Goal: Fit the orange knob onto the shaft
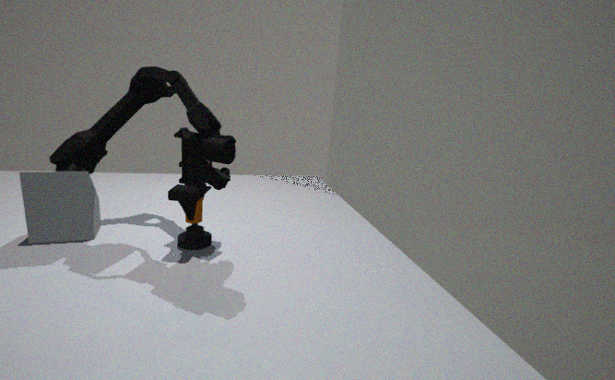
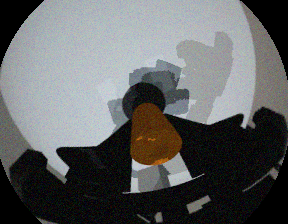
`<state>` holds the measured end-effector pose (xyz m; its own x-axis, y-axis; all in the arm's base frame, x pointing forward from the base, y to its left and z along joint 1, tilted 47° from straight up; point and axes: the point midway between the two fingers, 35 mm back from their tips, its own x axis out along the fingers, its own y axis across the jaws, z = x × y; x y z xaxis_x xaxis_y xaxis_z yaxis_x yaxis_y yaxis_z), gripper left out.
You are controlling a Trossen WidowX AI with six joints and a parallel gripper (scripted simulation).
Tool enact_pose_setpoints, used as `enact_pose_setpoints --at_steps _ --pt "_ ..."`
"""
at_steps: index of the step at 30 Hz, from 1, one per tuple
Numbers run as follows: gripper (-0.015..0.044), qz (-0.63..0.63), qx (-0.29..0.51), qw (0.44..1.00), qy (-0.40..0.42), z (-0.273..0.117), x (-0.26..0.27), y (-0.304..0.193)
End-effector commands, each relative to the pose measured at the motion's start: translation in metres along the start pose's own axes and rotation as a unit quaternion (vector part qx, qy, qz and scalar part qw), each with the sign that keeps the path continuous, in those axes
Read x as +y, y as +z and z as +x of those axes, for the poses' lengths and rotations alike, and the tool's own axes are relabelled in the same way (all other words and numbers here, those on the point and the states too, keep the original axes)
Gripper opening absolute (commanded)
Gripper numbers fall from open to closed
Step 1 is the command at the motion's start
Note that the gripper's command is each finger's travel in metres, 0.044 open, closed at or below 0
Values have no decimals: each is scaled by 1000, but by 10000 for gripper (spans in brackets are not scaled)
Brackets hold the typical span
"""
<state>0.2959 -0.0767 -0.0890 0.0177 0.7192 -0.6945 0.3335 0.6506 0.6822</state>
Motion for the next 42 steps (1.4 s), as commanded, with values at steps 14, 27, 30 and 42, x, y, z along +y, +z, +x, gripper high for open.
enact_pose_setpoints --at_steps 14,27,30,42 --pt "0 42 -4 999 -1 2 0 8" --pt "0 47 -4 999 -1 -2 0 7" --pt "0 85 -4 996 -1 -2 0 6" --pt "0 147 -4 989 -1 2 -1 1"
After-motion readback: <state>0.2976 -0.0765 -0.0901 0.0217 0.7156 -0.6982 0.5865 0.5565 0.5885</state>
